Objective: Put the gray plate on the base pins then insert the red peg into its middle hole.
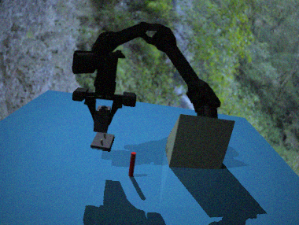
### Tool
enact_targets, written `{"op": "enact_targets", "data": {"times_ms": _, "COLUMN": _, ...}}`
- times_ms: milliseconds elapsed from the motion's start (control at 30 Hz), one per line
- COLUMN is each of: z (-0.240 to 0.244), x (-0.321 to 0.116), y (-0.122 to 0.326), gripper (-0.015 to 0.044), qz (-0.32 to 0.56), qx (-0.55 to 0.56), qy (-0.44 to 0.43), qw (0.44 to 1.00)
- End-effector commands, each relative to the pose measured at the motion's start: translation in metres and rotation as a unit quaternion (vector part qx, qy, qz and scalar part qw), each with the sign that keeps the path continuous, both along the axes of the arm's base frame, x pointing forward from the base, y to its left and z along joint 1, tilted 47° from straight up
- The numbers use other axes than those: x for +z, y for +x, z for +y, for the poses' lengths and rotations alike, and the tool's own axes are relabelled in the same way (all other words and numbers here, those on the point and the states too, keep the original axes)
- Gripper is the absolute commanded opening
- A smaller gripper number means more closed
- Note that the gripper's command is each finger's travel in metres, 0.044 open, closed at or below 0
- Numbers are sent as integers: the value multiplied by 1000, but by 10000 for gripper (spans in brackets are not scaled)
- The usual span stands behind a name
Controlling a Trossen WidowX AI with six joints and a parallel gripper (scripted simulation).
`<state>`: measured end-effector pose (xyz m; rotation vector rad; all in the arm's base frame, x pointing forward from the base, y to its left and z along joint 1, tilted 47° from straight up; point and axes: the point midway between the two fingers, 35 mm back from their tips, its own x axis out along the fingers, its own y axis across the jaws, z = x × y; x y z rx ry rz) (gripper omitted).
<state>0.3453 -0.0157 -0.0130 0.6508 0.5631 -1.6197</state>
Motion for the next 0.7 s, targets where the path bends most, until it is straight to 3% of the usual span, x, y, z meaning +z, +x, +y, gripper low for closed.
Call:
{"op": "enact_targets", "data": {"times_ms": 0, "z": -11, "x": 8, "y": 3, "gripper": 0, "qz": -7, "qx": 1, "qy": 2, "qw": 1000}}
{"op": "enact_targets", "data": {"times_ms": 667, "z": -70, "x": 27, "y": 2, "gripper": 0, "qz": -20, "qx": -9, "qy": 2, "qw": 1000}}
